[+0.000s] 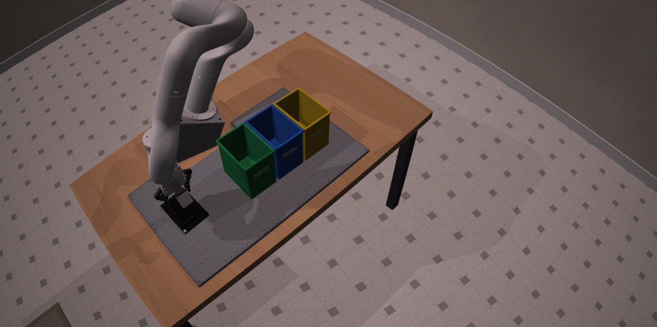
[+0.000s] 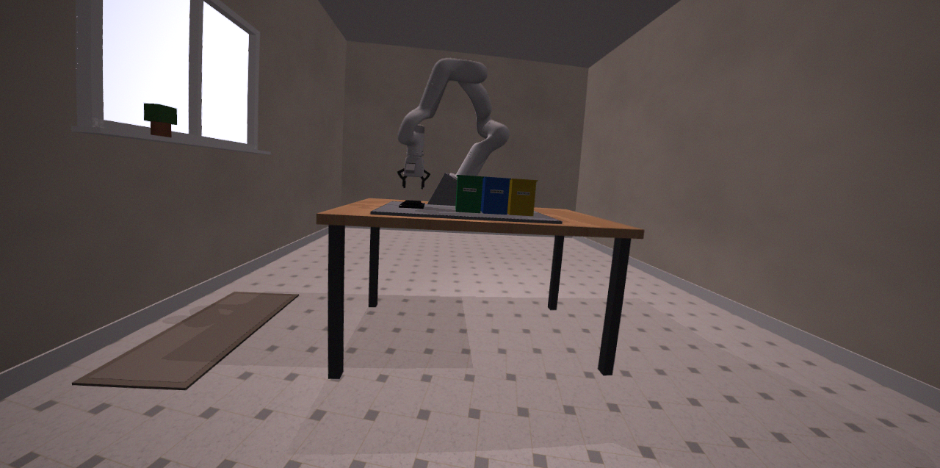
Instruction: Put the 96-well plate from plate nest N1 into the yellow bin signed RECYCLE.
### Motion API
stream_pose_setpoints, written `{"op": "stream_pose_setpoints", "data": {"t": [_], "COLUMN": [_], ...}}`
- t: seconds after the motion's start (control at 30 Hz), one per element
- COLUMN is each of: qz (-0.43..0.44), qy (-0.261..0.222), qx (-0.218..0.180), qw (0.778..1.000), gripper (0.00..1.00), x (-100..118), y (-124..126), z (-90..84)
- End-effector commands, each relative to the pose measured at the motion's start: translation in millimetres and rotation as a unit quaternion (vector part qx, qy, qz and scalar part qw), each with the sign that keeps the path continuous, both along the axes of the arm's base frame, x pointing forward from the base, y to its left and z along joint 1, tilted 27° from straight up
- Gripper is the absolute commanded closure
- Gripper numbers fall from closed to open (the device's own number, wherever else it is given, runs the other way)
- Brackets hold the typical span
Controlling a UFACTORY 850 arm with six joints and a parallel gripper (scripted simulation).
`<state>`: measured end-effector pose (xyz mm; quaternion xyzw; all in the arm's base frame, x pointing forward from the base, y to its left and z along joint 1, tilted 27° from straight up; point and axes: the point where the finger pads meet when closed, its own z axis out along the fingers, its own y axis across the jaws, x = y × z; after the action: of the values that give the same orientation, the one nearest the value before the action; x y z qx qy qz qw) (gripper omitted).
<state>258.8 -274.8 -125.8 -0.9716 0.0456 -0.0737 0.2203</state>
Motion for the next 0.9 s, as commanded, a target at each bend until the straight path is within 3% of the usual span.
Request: {"op": "stream_pose_setpoints", "data": {"t": [0.0, 0.87], "qz": [0.0, 0.0], "qy": [-0.001, -0.001], "qx": [-0.001, -0.001], "qw": [1.0, 1.0], "gripper": [0.0, 0.0], "x": [2.0, 8.1], "y": [2.8, 18.3], "z": [-7.9, -40.6]}}
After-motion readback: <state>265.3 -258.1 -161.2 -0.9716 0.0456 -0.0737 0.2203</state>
